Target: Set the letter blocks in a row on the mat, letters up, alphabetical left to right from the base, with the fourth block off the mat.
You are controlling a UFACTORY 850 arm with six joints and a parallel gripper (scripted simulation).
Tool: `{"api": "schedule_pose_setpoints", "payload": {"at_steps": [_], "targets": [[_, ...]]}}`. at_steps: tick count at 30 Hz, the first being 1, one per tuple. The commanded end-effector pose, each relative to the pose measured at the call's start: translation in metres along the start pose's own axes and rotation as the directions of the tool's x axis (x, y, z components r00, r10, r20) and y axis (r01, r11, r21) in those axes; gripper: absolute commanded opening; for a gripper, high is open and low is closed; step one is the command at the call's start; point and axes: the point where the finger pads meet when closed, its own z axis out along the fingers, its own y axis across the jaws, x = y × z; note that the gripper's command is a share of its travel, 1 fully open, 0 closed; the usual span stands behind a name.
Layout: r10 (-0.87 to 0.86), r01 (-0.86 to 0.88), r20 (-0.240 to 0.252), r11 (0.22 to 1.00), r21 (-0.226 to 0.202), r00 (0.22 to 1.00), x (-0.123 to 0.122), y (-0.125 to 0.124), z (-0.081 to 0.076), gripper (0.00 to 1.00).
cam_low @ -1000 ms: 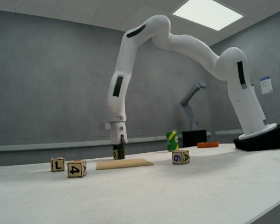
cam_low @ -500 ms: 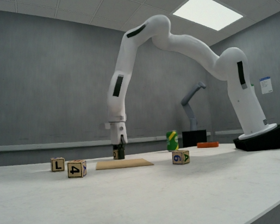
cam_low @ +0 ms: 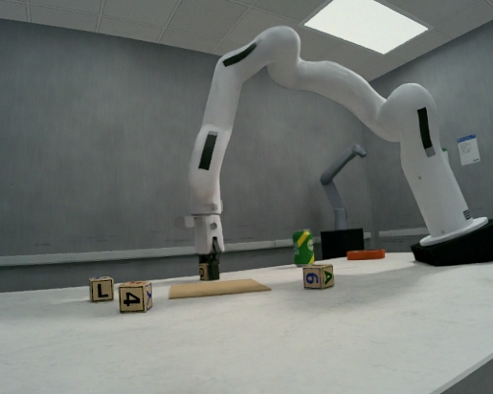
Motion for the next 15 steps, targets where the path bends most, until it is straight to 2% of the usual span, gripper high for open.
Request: {"api": "schedule_pose_setpoints", "payload": {"at_steps": [1, 2, 3, 5, 6, 15], "targets": [[0.000, 0.000, -0.002, 1.000, -0.001, 1.000, 0.0009, 0.0006, -0.0008, 0.57], [0.000, 0.000, -0.002, 1.000, -0.001, 1.000, 0.0009, 0.0006, -0.0008, 0.57], [0.000, 0.000, -0.002, 1.000, -0.001, 1.000, 0.0009, 0.0006, -0.0008, 0.61], [0.000, 0.000, -0.002, 1.000, -0.001, 1.000, 0.0009, 0.0006, -0.0008, 0.61], [0.000, 0.000, -0.002, 1.000, -0.001, 1.000, 0.0009, 0.0006, -0.0008, 0.65], [0.000, 0.000, -0.002, 1.000, -0.001, 1.000, 0.0009, 0.0006, -0.0008, 0.65]]}}
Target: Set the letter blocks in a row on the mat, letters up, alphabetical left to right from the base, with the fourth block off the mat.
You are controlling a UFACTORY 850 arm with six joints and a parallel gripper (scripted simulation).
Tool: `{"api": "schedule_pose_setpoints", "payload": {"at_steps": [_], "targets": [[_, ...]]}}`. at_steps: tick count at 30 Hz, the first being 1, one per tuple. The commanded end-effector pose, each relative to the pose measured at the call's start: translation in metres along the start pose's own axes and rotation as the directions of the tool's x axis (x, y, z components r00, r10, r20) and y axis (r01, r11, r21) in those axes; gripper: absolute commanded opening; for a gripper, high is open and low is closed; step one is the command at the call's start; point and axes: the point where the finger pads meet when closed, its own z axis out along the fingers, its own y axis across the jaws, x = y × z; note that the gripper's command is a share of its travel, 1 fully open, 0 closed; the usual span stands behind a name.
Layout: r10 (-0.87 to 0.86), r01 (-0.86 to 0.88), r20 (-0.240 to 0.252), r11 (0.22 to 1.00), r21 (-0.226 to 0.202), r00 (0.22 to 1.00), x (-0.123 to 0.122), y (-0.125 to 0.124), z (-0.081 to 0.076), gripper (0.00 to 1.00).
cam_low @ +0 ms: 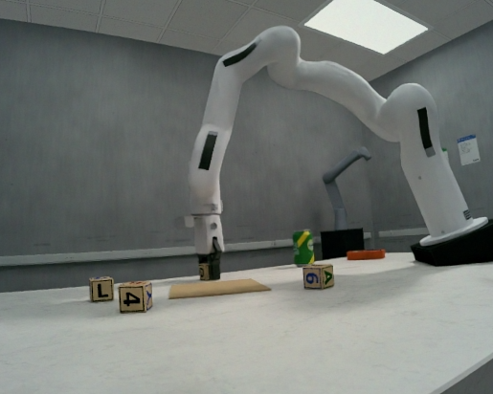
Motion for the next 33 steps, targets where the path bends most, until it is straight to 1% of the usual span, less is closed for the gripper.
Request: {"api": "schedule_pose_setpoints", "payload": {"at_steps": [1, 6, 8, 11, 13, 22, 25, 28, 33], "targets": [[0.000, 0.000, -0.002, 1.000, -0.001, 1.000, 0.001, 0.001, -0.001, 0.65], [0.000, 0.000, -0.002, 1.000, -0.001, 1.000, 0.001, 0.001, -0.004, 0.65], [0.000, 0.000, -0.002, 1.000, -0.001, 1.000, 0.001, 0.001, -0.008, 0.65], [0.000, 0.000, -0.002, 1.000, -0.001, 1.000, 0.001, 0.001, -0.019, 0.65], [0.000, 0.000, -0.002, 1.000, -0.001, 1.000, 0.001, 0.001, -0.019, 0.65], [0.000, 0.000, -0.002, 1.000, -0.001, 1.000, 0.001, 0.001, -0.066, 0.65], [0.000, 0.000, -0.002, 1.000, -0.001, 1.000, 0.001, 0.001, -0.079, 0.65], [0.000, 0.000, -0.002, 1.000, -0.001, 1.000, 0.001, 0.001, -0.088, 0.65], [0.000, 0.000, -0.002, 1.000, -0.001, 1.000, 0.001, 0.001, -0.091, 0.65]]}}
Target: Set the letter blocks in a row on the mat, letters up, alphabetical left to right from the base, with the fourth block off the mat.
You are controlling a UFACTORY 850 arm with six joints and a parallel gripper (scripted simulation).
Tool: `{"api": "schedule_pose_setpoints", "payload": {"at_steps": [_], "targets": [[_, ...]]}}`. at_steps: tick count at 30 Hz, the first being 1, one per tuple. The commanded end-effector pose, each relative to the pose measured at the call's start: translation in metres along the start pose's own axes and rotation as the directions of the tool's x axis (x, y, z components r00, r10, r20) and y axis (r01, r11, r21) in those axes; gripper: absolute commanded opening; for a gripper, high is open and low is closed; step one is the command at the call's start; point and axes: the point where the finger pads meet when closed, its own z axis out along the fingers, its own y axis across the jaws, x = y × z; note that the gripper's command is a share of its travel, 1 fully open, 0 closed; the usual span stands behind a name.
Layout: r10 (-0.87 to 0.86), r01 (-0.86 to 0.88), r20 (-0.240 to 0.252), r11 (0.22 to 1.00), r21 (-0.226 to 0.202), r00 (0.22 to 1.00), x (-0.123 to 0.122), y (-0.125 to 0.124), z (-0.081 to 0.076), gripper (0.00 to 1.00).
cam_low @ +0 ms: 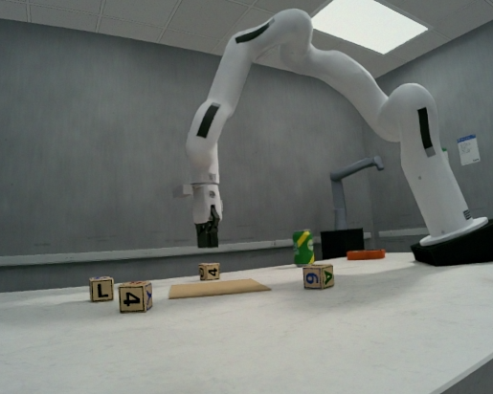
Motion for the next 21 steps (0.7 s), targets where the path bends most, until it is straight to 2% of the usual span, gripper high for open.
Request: {"api": "schedule_pose_setpoints", "payload": {"at_steps": [1, 2, 3, 21], "targets": [[0.000, 0.000, -0.002, 1.000, -0.001, 1.000, 0.0006, 0.0005, -0.0061, 0.65], [0.000, 0.000, -0.002, 1.000, -0.001, 1.000, 0.0006, 0.0005, -0.0061, 0.65], [0.000, 0.000, -0.002, 1.000, -0.001, 1.000, 0.0006, 0.0005, -0.0061, 1.00], [0.000, 0.000, -0.002, 1.000, -0.001, 1.000, 0.0006, 0.0005, -0.0061, 1.00]]}}
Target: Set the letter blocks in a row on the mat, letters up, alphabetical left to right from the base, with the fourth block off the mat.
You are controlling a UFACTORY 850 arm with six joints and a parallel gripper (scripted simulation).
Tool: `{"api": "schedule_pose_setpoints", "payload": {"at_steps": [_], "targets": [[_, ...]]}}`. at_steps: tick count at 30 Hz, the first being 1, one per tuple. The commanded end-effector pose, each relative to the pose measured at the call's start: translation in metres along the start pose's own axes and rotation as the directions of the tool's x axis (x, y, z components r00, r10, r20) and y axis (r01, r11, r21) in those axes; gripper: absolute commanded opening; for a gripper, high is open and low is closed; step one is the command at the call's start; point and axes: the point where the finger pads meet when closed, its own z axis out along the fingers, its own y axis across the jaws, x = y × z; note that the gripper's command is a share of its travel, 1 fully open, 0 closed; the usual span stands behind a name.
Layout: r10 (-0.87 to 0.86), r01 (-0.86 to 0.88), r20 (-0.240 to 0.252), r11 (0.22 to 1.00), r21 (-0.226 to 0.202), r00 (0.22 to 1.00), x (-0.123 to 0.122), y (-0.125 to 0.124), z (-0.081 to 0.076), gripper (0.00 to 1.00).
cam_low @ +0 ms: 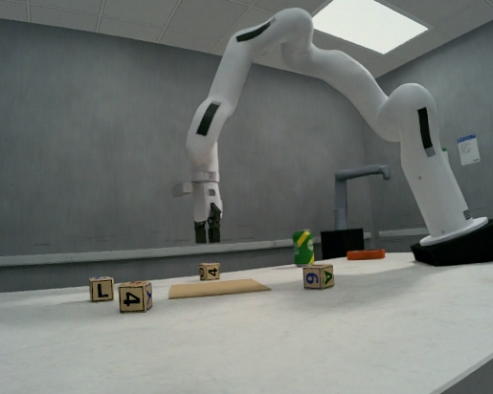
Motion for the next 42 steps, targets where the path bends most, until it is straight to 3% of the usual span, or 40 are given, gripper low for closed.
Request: {"api": "schedule_pose_setpoints", "payload": {"at_steps": [1, 11, 27, 42], "targets": [[0.000, 0.000, -0.002, 1.000, -0.001, 1.000, 0.001, 0.001, -0.001, 1.00], [-0.120, 0.120, -0.002, 0.993, 0.002, 0.993, 0.016, -0.008, 0.000, 1.00], [-0.478, 0.478, -0.005, 0.878, 0.010, 0.878, 0.063, -0.038, 0.001, 1.00], [-0.789, 0.789, -0.011, 0.614, 0.012, 0.615, 0.111, -0.077, 0.002, 1.00]]}}
